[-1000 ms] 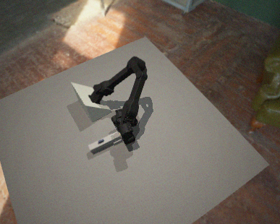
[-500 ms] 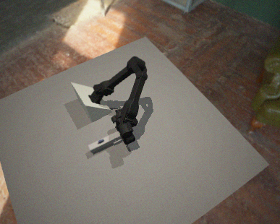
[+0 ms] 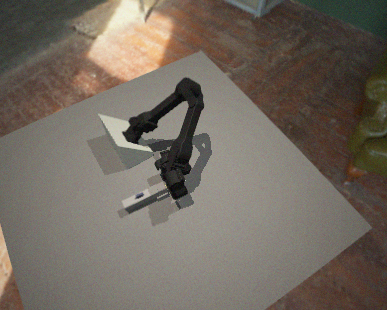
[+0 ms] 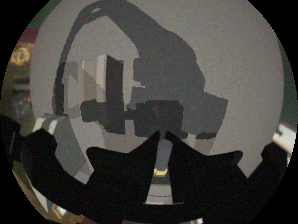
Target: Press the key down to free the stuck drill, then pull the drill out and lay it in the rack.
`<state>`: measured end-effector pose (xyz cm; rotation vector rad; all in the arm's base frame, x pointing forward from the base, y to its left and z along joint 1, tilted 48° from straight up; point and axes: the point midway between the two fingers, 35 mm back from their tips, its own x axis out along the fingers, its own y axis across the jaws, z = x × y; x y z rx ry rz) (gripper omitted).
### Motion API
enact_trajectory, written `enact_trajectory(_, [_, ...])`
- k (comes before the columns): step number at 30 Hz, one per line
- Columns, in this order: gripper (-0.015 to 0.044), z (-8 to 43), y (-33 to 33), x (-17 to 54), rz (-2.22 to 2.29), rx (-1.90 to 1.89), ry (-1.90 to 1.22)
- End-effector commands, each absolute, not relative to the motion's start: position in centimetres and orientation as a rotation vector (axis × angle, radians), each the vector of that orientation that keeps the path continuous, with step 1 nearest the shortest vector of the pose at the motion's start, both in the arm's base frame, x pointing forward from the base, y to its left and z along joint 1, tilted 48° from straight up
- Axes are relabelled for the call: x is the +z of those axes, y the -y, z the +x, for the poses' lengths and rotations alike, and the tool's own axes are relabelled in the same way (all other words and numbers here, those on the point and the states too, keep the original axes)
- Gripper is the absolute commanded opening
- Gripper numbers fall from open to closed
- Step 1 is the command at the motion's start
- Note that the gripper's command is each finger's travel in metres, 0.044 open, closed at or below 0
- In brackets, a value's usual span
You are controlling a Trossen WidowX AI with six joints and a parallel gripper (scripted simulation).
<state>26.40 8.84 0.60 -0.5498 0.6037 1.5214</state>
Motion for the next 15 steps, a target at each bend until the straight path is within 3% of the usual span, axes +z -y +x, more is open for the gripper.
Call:
enact_trajectory(1, [0.0000, 26.4, -9.2, 1.0, -0.546, 1.522, -0.601])
enact_trajectory(15, [0.0000, 26.5, -10.4, 2.5, -0.545, 1.522, -0.600])
